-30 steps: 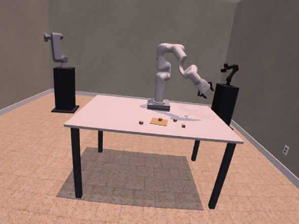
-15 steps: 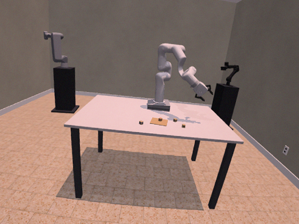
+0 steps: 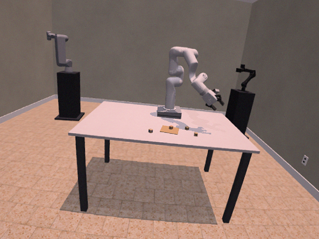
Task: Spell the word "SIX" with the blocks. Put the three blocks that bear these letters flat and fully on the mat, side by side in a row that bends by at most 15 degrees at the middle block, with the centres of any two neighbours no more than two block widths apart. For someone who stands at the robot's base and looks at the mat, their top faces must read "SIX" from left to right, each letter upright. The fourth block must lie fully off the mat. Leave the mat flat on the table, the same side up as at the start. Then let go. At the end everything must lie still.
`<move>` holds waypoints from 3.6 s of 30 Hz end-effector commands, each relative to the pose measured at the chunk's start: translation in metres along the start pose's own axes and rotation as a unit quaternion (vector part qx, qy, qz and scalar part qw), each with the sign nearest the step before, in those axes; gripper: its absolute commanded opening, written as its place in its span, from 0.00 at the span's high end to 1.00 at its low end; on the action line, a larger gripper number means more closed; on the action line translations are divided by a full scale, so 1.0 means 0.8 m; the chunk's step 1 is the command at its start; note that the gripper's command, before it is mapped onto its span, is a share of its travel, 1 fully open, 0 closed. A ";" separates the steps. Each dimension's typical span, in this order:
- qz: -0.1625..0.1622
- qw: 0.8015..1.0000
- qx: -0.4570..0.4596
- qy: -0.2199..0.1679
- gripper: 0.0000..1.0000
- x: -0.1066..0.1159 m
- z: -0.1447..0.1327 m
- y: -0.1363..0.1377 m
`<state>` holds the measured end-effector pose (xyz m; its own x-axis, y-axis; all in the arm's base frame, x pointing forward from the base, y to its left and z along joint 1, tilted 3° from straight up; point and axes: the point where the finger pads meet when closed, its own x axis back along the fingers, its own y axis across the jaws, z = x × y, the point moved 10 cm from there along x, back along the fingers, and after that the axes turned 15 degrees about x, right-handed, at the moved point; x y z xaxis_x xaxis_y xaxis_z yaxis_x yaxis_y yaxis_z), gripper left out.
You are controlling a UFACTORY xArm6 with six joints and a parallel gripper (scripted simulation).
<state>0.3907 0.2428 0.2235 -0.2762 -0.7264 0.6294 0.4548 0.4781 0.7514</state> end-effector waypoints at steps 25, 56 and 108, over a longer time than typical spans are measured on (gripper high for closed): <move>-0.057 0.914 -0.384 -0.120 0.00 0.036 -0.104 -0.063; -0.120 0.749 -0.624 -0.187 0.00 0.069 -0.161 -0.127; -0.120 0.749 -0.624 -0.187 0.00 0.124 -0.092 -0.188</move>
<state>0.3944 0.0747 0.1527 -0.5812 -0.4151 0.6999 0.7298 -0.6464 0.2226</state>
